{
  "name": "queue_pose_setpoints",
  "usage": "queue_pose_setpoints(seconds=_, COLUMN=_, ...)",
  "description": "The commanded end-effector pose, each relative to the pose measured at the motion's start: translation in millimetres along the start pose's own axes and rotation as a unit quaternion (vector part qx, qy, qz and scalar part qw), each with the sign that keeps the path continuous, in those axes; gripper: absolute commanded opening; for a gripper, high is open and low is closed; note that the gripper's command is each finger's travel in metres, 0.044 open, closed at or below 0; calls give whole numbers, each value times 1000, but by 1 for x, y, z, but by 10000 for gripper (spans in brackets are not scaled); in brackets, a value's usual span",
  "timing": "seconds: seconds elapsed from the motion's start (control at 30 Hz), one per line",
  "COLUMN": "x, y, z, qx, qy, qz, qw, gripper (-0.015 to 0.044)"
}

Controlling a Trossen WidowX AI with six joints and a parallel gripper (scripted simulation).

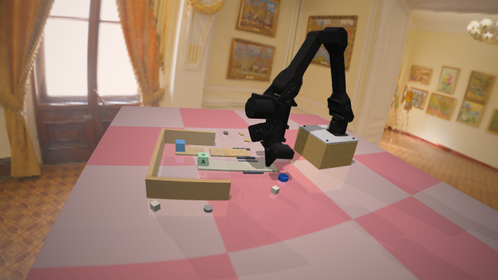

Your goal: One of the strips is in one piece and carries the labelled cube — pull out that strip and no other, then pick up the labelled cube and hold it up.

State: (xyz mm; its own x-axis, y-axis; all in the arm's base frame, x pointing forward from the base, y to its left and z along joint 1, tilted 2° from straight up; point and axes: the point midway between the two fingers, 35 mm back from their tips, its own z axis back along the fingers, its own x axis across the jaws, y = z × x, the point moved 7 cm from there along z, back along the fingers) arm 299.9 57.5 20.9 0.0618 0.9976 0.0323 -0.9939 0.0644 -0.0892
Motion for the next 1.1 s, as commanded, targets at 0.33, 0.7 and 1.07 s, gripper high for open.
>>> queue_pose_setpoints(seconds=0.33, x=-2, y=27, z=-4, qx=14, qy=4, qz=-1, qw=1000, gripper=0)
queue_pose_setpoints(seconds=0.7, x=-2, y=43, z=-4, qx=14, qy=4, qz=-1, qw=1000, gripper=0)
queue_pose_setpoints(seconds=1.07, x=-2, y=59, z=-4, qx=15, qy=4, qz=-1, qw=1000, gripper=0)
